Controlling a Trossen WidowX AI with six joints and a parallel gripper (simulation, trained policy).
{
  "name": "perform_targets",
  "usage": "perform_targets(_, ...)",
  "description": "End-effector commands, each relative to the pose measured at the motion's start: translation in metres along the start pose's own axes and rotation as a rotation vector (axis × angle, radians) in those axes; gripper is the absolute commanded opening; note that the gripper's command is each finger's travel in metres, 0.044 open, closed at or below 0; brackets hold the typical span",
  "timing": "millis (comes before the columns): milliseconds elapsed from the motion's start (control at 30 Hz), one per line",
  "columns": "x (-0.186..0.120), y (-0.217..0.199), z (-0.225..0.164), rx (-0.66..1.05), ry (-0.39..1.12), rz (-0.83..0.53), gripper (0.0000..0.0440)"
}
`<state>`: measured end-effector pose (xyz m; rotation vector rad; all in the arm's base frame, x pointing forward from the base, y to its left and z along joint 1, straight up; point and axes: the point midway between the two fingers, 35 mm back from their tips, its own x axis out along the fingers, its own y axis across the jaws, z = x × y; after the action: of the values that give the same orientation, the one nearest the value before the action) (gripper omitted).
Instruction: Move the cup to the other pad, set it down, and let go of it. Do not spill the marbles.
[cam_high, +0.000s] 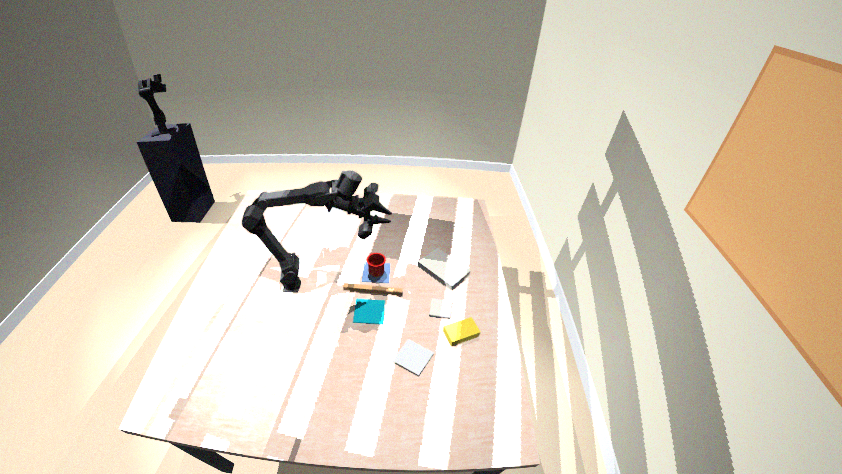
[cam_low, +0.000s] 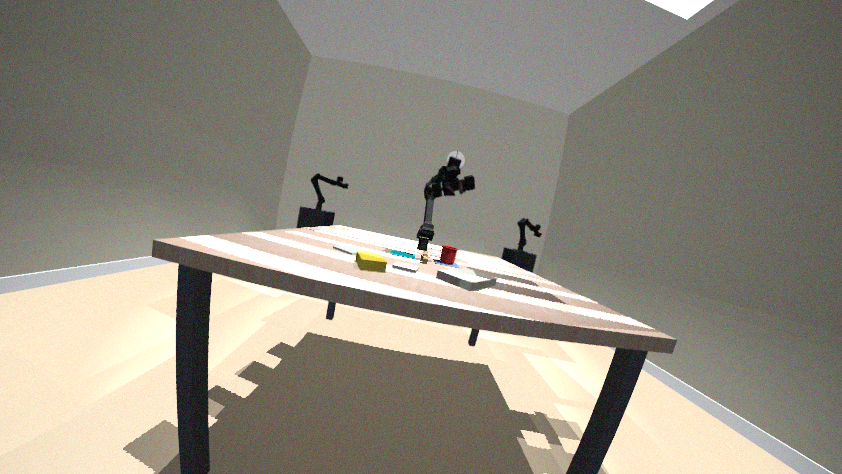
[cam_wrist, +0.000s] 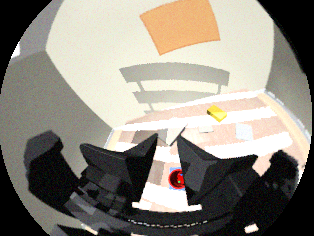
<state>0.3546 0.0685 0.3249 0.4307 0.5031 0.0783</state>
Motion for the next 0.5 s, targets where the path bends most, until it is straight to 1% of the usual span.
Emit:
perform_targets(0, 0.003, 0.005, -0.001, 0.05, 0.043, -0.014, 0.0133)
perform_targets(467, 0.015, 0.015, -0.015, 0.226, 0.217, -0.093, 0.0139)
